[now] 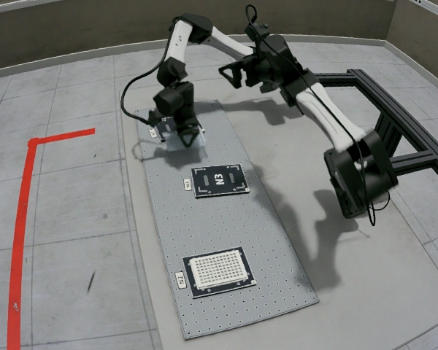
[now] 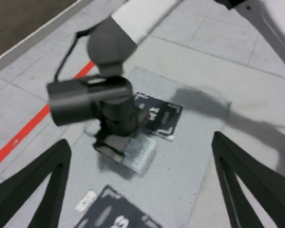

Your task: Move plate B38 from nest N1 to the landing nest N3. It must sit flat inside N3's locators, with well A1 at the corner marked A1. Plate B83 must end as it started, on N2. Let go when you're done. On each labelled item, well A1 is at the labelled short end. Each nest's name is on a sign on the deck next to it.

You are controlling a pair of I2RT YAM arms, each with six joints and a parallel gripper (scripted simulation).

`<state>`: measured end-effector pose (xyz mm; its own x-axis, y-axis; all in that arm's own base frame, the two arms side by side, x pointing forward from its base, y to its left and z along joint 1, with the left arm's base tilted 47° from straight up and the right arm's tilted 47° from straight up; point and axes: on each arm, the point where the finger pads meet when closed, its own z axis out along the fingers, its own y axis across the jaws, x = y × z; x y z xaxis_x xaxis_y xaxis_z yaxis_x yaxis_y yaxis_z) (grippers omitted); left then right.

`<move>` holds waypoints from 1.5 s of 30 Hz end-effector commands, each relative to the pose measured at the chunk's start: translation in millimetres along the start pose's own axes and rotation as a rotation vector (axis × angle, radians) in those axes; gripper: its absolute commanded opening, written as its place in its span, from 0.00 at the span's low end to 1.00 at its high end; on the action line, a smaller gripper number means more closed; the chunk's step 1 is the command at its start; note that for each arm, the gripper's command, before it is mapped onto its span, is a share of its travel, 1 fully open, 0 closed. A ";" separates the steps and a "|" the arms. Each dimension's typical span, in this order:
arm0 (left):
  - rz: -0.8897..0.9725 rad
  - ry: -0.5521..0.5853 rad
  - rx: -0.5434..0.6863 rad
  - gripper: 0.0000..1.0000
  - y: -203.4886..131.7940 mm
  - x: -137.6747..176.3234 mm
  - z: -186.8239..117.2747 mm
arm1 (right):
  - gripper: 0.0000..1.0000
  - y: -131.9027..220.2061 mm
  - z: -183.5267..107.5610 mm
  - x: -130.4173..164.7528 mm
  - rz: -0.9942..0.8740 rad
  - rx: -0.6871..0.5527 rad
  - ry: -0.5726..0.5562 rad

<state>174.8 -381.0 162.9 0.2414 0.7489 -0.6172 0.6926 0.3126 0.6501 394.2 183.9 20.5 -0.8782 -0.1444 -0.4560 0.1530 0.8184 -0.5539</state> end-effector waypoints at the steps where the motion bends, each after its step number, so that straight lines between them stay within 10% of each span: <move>1: 0.123 0.175 0.157 1.00 16.7 22.6 -23.7 | 0.81 48.3 -13.8 15.1 0.050 0.009 0.018; 19: 0.119 0.339 0.247 1.00 95.0 83.8 -136.5 | 0.81 158.1 -8.4 78.3 0.073 0.016 -0.016; 45: 0.108 0.334 0.234 1.00 99.2 85.5 -143.4 | 0.81 157.2 10.2 76.9 0.087 0.021 -0.018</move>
<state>167.6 -201.0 237.1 0.1103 0.9318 -0.3458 0.8169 0.1132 0.5656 356.7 288.8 -107.9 -0.8607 -0.0687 -0.5045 0.2475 0.8094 -0.5325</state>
